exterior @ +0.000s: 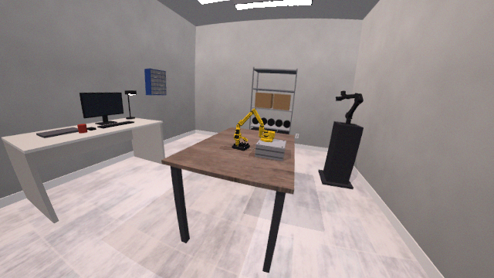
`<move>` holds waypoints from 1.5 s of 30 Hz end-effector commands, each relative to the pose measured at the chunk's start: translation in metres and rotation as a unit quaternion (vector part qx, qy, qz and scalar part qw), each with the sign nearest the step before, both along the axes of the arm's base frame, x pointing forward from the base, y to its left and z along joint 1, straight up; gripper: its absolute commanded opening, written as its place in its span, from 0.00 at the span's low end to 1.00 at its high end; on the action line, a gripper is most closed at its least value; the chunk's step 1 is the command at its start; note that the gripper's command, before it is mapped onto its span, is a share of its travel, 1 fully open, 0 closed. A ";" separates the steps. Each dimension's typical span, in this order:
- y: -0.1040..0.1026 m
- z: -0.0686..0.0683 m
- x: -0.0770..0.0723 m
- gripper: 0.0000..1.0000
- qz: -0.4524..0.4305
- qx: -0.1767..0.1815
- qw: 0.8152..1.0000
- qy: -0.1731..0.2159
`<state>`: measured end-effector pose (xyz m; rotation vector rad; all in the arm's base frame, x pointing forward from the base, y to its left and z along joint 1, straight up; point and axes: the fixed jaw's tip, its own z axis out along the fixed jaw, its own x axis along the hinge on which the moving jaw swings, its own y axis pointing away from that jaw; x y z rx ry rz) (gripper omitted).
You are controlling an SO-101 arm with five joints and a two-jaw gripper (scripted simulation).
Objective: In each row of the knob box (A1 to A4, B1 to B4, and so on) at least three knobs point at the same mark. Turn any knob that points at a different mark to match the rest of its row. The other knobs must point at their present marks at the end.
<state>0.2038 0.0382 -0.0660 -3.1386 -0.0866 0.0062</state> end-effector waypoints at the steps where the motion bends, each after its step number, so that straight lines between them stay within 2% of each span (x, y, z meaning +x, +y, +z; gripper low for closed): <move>1: -0.001 0.000 -0.001 0.01 -0.034 -0.002 0.999 0.001; 13: -0.001 0.000 -0.002 0.01 -0.121 -0.002 0.993 0.001; 29: 0.000 0.000 -0.004 0.01 -0.241 -0.003 0.970 0.001; 45: 0.000 0.000 -0.005 0.01 -0.366 -0.003 0.931 0.001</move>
